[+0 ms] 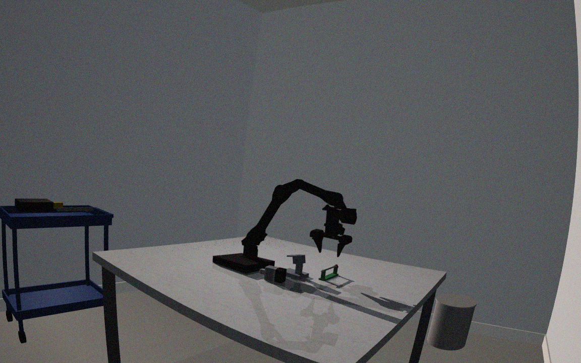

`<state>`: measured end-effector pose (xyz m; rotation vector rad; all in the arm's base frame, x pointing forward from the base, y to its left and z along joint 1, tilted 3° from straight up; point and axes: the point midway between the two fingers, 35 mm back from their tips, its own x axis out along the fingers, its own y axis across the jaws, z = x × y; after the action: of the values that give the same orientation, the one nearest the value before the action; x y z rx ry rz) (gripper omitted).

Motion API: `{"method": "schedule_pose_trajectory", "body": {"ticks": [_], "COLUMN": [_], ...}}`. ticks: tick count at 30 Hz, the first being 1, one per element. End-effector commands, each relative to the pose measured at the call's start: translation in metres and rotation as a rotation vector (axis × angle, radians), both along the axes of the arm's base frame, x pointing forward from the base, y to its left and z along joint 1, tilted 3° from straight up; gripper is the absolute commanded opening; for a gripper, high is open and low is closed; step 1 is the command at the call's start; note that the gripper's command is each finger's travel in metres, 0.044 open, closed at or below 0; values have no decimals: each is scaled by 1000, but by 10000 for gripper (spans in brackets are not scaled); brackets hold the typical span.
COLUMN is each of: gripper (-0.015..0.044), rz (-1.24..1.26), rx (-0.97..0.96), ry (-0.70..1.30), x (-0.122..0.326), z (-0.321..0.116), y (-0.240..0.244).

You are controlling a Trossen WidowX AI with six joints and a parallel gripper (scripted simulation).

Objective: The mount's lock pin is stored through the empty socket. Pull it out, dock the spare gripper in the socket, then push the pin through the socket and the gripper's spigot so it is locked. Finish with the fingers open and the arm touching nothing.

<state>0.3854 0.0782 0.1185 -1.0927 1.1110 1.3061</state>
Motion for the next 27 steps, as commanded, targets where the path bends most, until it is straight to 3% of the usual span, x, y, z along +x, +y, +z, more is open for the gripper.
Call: {"method": "schedule_pose_trajectory", "body": {"ticks": [1, 12, 21, 27], "gripper": [440, 440, 440, 440], "rz": [0, -21, -888, -1358], "rx": [0, -1, -89, -130], "ry": [-1, -7, 68, 111], "x": [2, 2, -66, -129], "z": [8, 49, 35, 21], "y": [0, -6, -161, -217]}}
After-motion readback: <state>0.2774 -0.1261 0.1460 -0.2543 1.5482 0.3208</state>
